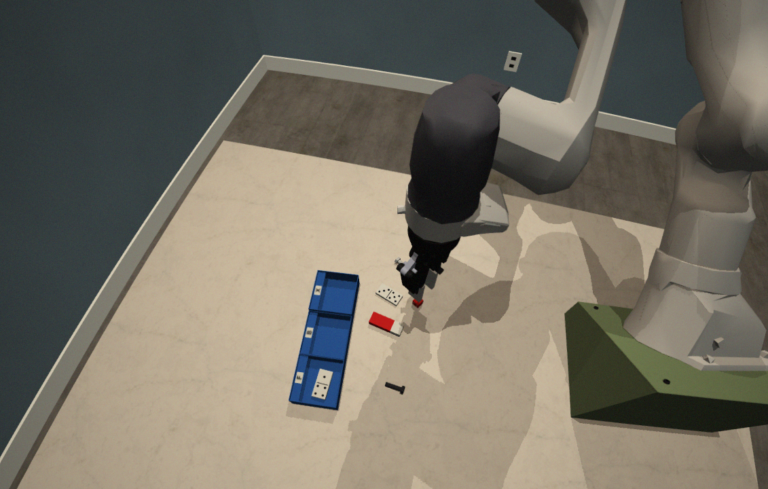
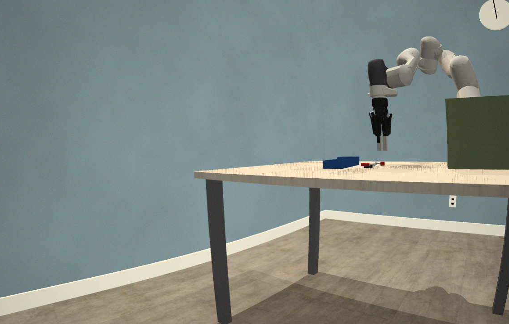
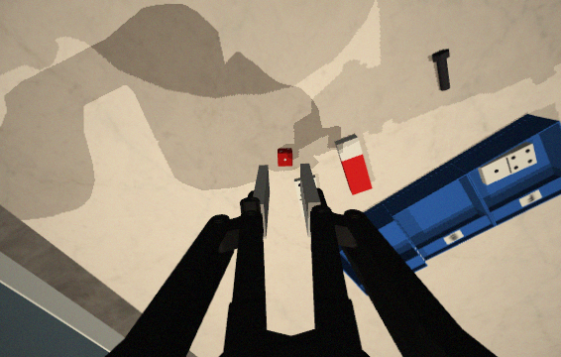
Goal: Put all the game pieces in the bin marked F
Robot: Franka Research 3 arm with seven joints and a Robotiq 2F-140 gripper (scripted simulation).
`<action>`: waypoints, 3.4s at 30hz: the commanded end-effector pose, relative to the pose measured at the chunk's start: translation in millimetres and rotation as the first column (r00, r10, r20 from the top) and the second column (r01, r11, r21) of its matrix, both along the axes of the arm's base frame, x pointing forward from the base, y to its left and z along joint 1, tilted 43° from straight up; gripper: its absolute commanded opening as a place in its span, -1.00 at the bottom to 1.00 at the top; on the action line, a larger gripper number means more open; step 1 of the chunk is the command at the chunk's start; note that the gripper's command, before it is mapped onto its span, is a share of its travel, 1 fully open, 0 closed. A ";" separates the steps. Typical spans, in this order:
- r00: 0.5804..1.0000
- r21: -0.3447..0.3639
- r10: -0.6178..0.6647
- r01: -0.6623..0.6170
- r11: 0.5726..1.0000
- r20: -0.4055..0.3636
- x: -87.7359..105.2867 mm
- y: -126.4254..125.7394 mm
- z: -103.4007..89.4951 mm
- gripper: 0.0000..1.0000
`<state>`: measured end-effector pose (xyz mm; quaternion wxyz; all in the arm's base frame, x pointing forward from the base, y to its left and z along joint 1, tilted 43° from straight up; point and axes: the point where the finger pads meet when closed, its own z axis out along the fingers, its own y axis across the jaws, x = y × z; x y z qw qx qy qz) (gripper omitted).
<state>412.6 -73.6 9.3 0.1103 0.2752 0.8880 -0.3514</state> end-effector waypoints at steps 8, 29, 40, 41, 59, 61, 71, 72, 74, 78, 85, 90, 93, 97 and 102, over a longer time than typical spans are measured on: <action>1.000 0.004 -0.003 0.003 1.000 0.006 3.3 -25.8 -29.2 -0.63; 1.000 0.004 -0.003 0.003 1.000 0.006 4.7 -42.3 -46.6 -0.63; 1.000 0.004 -0.003 0.003 1.000 0.006 3.7 -42.6 -46.3 -0.87; 1.000 0.004 -0.003 0.003 1.000 0.006 3.7 -42.6 -46.3 -0.87; 1.000 0.004 -0.003 0.003 1.000 0.006 3.7 -42.6 -46.3 -0.87; 1.000 0.004 -0.003 0.003 1.000 0.006 3.7 -42.6 -46.3 -0.87; 1.000 0.004 -0.003 0.003 1.000 0.006 3.7 -40.4 -43.9 -0.87; 1.000 0.004 -0.003 0.003 1.000 0.006 3.7 -38.1 -41.5 -0.87; 1.000 0.004 -0.003 0.003 1.000 0.006 3.6 -33.5 -36.6 -0.87; 1.000 0.004 -0.003 0.003 1.000 0.006 3.6 -29.0 -31.7 -0.87; 1.000 0.004 -0.003 0.003 1.000 0.006 3.5 -13.1 -14.6 -0.87; 1.000 0.004 -0.003 0.003 1.000 0.006 3.4 -1.7 -2.5 -0.87; 1.000 0.004 -0.003 0.003 1.000 0.006 3.4 -1.7 -2.5 -0.87; 1.000 0.004 -0.003 0.003 1.000 0.006 3.4 -1.7 -2.5 -0.87; 1.000 0.004 -0.003 0.003 1.000 0.006 3.4 -1.7 -2.5 -0.87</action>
